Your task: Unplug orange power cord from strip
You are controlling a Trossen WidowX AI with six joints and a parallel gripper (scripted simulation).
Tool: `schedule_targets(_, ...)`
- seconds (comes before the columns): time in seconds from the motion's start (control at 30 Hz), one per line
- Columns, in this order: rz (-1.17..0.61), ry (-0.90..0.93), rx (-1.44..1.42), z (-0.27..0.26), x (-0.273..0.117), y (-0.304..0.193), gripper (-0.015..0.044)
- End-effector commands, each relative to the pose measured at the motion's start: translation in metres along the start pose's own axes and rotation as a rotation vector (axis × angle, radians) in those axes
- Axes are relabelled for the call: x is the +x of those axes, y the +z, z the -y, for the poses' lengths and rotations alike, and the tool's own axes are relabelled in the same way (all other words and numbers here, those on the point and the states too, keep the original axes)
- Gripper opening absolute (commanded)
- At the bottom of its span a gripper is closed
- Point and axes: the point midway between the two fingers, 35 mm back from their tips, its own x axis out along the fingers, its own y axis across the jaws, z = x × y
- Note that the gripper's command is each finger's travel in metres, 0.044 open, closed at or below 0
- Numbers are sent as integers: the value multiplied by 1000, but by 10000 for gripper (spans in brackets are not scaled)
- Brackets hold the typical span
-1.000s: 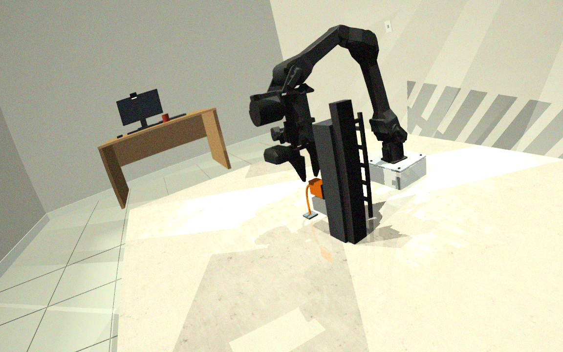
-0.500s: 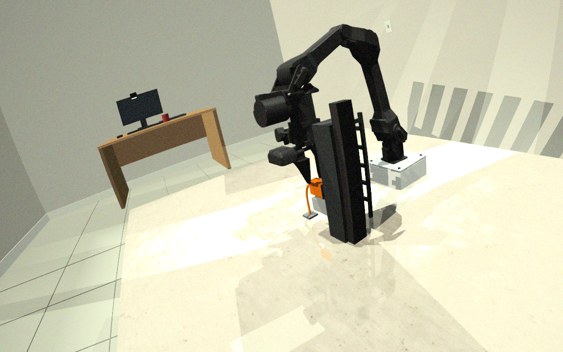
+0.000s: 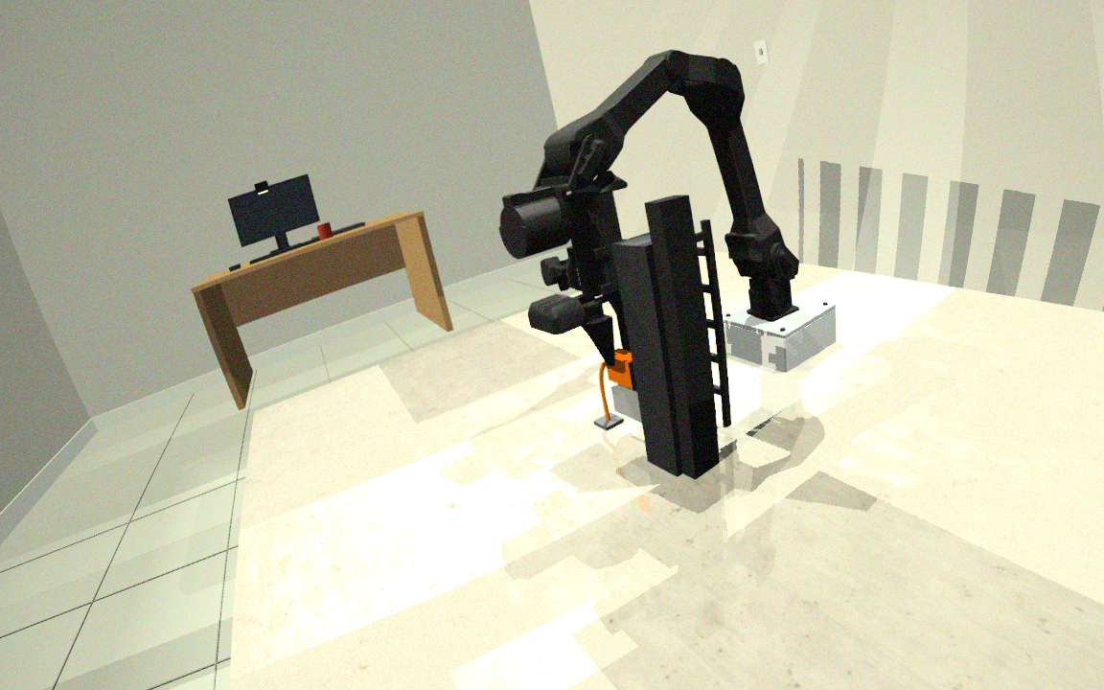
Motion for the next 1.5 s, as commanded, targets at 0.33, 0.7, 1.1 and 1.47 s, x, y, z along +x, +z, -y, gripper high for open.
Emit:
schedule_targets(0.33, 0, 4, -1, -1, 0, 3, 0)
schedule_targets(0.7, 3, 3, 0, -3, 0, 20, 0)
schedule_targets(1.1, 5, 2, 1, -2, -1, 40, 0)
schedule_targets(1.47, 7, 0, 2, 1, -1, 43, 79)
